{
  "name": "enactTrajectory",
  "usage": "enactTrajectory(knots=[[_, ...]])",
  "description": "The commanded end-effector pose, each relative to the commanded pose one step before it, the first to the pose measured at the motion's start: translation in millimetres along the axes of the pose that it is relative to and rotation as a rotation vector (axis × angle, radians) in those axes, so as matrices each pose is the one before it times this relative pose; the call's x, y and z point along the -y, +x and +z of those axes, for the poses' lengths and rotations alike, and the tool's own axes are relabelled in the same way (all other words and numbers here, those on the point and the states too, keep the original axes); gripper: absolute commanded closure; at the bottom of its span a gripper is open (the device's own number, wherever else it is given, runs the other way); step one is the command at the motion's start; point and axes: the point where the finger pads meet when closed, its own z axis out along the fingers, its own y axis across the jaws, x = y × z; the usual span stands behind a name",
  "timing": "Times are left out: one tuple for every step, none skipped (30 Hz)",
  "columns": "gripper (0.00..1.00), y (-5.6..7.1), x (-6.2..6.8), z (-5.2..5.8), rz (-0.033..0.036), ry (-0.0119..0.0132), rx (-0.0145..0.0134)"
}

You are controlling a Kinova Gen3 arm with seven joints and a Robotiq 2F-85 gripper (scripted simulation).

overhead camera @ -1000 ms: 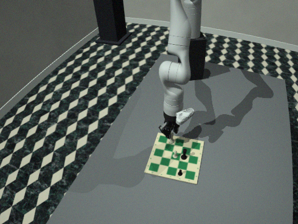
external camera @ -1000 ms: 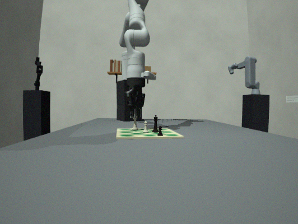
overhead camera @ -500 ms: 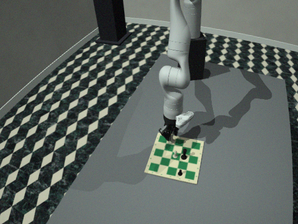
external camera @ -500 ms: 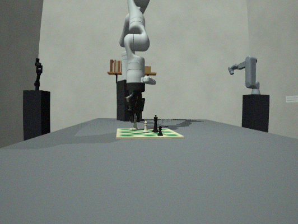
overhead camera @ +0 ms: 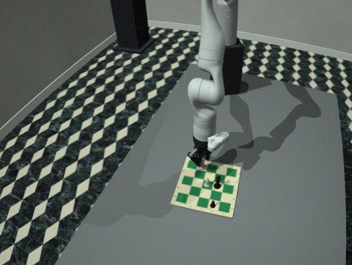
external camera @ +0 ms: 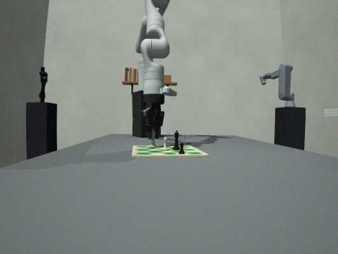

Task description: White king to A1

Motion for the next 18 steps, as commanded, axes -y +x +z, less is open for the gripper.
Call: enactTrajectory(knots=[[0.59, 0.65, -0.89, -1.04, 0.00000, -0.00175, -0.00129], [0.59, 0.00, 0.00, 0.00, 0.00000, 0.00000, 0.00000], [0.59, 0.00, 0.00, 0.00, 0.00000, 0.00000, 0.00000], [0.59, 0.00, 0.00, 0.00, 0.00000, 0.00000, 0.00000], [0.59, 0.00, 0.00, 0.00, 0.00000, 0.00000, 0.00000], [0.59, 0.00, 0.00, 0.00, 0.00000, 0.00000, 0.00000], [0.59, 0.00, 0.00, 0.00, 0.00000, 0.00000, 0.00000], [0.59, 0.00, 0.00, 0.00, 0.00000, 0.00000, 0.00000], [0.59, 0.00, 0.00, 0.00, 0.00000, 0.00000, 0.00000], [0.59, 0.00, 0.00, 0.00, 0.00000, 0.00000, 0.00000], [0.59, 0.00, 0.00, 0.00, 0.00000, 0.00000, 0.00000], [0.59, 0.00, 0.00, 0.00, 0.00000, 0.00000, 0.00000], [0.59, 0.00, 0.00, 0.00, 0.00000, 0.00000, 0.00000], [0.59, 0.00, 0.00, 0.00, 0.00000, 0.00000, 0.00000], [0.59, 0.00, 0.00, 0.00, 0.00000, 0.00000, 0.00000], [0.59, 0.00, 0.00, 0.00, 0.00000, 0.00000, 0.00000], [1.00, 0.00, 0.00, 0.00, 0.00000, 0.00000, 0.00000], [1.00, 0.00, 0.00, 0.00, 0.00000, 0.00000, 0.00000]])
